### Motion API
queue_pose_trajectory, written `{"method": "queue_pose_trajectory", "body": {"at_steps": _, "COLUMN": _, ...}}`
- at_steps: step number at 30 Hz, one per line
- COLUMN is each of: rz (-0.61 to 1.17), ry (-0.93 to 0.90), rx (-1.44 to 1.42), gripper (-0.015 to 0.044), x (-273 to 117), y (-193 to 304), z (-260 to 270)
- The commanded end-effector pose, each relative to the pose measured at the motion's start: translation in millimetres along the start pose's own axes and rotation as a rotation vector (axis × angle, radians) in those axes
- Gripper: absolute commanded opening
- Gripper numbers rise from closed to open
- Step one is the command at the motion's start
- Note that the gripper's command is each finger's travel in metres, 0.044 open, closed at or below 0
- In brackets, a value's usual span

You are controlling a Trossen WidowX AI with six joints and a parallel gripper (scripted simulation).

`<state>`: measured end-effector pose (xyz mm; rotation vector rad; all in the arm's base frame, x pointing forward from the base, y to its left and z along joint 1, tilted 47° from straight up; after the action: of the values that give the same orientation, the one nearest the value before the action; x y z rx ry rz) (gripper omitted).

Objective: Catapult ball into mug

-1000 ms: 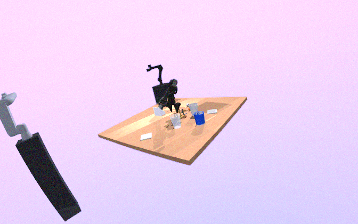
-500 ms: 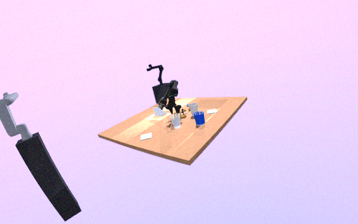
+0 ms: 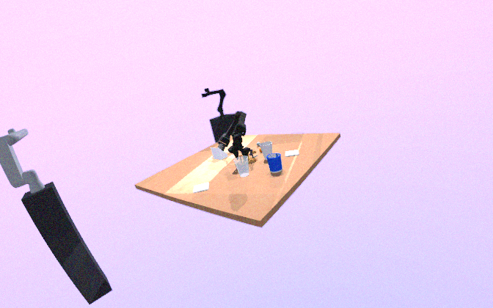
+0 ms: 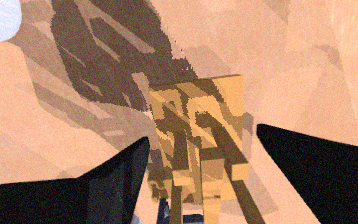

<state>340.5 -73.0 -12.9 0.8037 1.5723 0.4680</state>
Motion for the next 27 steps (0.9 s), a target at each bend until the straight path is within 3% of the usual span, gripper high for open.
{"method": "queue_pose_trajectory", "body": {"at_steps": 1, "rz": 0.0, "ry": 0.0, "rx": 0.0, "gripper": 0.0414, "x": 0, "y": 0, "z": 0}}
{"method": "queue_pose_trajectory", "body": {"at_steps": 11, "rz": 0.0, "ry": 0.0, "rx": 0.0, "gripper": 0.0151, "x": 0, "y": 0, "z": 0}}
{"method": "queue_pose_trajectory", "body": {"at_steps": 17, "rz": 0.0, "ry": 0.0, "rx": 0.0, "gripper": 0.0111, "x": 0, "y": 0, "z": 0}}
{"method": "queue_pose_trajectory", "body": {"at_steps": 21, "rz": -0.002, "ry": -0.001, "rx": 0.001, "gripper": 0.0006, "x": -39, "y": -1, "z": 1}}
{"method": "queue_pose_trajectory", "body": {"at_steps": 27, "rz": -0.002, "ry": 0.0, "rx": -0.022, "gripper": 0.0, "x": -50, "y": -1, "z": 0}}
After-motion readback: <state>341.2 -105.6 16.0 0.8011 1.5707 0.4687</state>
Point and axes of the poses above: the point midway between the two fingers, 35 mm back from their tips, its own x axis out along the fingers, its own z axis across the jaws, y = z × x, the point moved 4 cm from there along -x, back along the fingers, and after that the axes turned 11 degrees about x, right-handed, at the moved point
